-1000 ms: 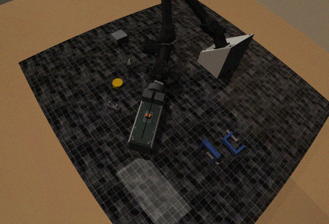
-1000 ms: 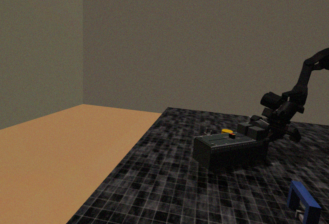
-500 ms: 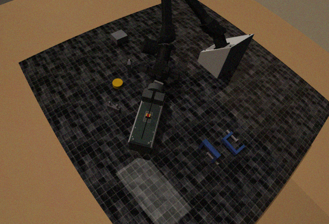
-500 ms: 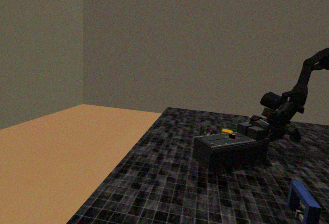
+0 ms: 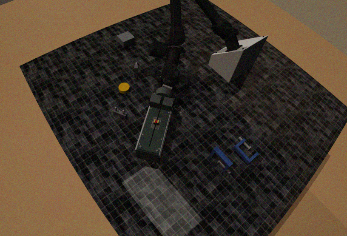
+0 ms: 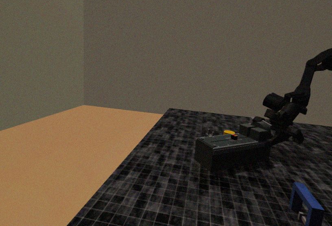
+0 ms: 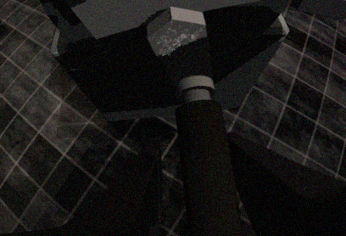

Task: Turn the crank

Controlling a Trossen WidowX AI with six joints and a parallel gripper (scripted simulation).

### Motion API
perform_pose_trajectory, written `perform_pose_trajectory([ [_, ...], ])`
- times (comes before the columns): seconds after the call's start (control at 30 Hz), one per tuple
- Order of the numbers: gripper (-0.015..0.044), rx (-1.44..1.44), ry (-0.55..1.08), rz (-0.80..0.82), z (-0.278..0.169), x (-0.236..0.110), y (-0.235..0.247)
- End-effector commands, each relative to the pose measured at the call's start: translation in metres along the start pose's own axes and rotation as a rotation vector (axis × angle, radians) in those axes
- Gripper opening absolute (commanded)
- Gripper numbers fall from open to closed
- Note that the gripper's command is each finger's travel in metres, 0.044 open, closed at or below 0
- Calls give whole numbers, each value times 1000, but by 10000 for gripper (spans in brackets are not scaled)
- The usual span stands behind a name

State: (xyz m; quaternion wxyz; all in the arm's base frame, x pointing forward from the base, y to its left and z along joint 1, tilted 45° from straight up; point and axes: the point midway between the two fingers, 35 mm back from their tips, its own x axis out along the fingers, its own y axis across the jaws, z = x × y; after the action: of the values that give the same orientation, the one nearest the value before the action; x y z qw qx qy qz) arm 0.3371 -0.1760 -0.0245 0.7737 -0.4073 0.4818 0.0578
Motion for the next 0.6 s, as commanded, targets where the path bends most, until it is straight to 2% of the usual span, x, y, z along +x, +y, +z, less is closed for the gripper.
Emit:
perform_pose_trajectory([
  [0.0,236,0,0,0,0,0,0],
  [0.27,440,0,0,0,0,0,0],
  [0.57,440,1,-1,1,25,-24,-1],
])
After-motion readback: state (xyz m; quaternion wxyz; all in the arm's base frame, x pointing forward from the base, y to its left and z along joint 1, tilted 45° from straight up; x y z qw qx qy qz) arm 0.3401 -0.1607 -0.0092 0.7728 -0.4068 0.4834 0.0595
